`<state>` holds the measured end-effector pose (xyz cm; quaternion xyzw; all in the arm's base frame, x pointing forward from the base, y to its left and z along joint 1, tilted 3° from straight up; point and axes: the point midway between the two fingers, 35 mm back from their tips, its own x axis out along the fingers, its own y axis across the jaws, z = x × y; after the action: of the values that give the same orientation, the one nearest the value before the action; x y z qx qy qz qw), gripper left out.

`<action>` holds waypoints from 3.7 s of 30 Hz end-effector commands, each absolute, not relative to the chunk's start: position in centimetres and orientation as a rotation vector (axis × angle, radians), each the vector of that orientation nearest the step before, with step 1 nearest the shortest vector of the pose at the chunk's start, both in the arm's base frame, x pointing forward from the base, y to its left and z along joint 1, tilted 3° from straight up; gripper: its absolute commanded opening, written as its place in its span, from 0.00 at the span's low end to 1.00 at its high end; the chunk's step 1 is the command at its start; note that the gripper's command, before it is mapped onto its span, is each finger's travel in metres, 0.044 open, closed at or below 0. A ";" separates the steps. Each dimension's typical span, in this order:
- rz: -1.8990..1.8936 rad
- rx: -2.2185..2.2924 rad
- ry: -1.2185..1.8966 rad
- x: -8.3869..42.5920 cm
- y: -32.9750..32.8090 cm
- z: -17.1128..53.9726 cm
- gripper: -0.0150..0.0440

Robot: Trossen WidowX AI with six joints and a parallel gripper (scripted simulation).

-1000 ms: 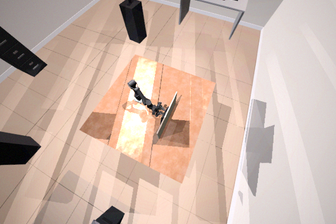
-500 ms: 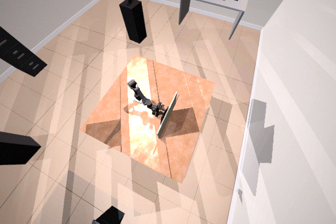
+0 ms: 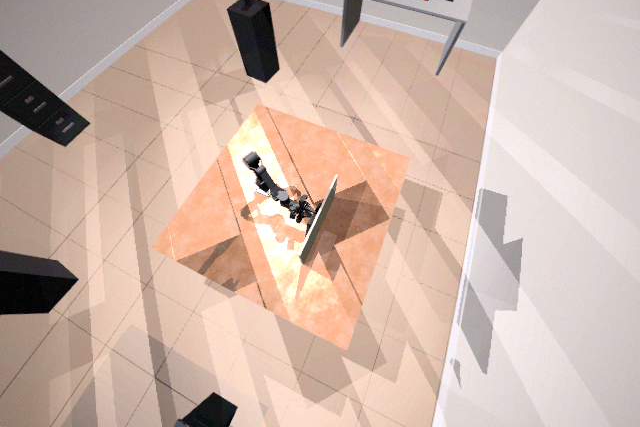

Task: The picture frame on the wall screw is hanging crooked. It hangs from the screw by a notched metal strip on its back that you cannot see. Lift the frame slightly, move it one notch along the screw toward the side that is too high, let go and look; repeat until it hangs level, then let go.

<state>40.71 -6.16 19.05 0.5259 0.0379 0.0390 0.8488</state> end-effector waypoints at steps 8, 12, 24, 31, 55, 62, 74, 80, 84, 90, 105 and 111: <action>0.079 1.112 0.078 40.8 -6.2 19.0 0.34; 0.079 1.112 0.078 40.8 -6.2 19.0 0.25; 0.079 1.112 0.078 40.7 -6.1 19.2 0.25; 0.079 1.112 0.078 40.7 -6.0 19.4 0.25; 0.079 1.113 0.078 40.7 -5.6 20.1 0.25; 0.079 1.113 0.078 40.7 -5.5 20.3 0.25; 0.079 1.113 0.078 40.7 -5.5 20.4 0.25; 0.079 1.113 0.078 40.7 -5.4 20.5 0.25; 0.079 1.113 0.078 40.7 -5.4 20.5 0.25; 0.079 1.113 0.078 40.7 -5.4 20.5 0.25; 0.079 1.113 0.078 40.7 -5.5 20.4 0.25; 0.079 1.113 0.078 40.7 -5.5 20.3 0.25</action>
<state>40.66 -5.44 19.71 0.5291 0.0461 0.0331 0.8467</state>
